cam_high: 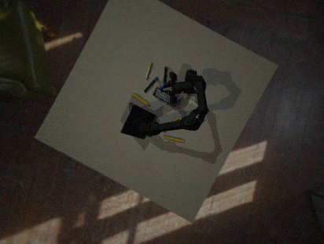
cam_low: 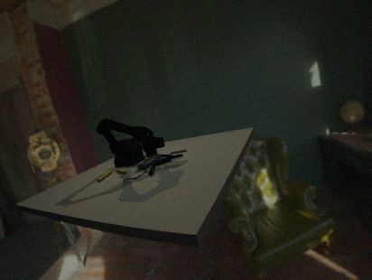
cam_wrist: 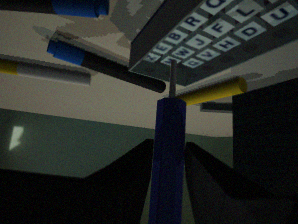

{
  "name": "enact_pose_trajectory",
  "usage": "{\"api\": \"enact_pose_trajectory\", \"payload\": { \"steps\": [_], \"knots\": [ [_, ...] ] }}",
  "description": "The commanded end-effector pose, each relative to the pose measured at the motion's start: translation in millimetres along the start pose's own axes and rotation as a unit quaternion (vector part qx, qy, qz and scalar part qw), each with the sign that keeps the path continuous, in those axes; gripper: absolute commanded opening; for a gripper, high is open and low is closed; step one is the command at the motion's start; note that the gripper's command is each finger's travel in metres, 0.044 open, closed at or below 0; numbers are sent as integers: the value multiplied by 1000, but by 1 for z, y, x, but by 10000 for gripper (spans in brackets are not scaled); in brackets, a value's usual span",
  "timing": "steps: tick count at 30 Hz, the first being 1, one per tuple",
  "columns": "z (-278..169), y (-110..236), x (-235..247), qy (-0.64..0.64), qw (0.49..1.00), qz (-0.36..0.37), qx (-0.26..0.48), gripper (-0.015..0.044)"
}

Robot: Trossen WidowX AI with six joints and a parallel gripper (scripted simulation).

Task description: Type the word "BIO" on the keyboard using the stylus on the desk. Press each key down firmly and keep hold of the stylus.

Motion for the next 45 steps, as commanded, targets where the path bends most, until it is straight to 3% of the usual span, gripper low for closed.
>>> {"api": "enact_pose_trajectory", "payload": {
  "steps": [1,45],
  "knots": [
    [2,1,2,2,1000,0,-2,81],
    [17,-8,5,2,1000,0,-3,81]
  ]
}}
Point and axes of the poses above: the point midway between the two fingers, 35 mm back from their tips, its own y axis back along the fingers, its own x axis across the jaws, z = x × y, the point moved 7 cm from there along y, back along the fingers, and after that the axes turned 8 degrees about -y, right-handed, at the moved point
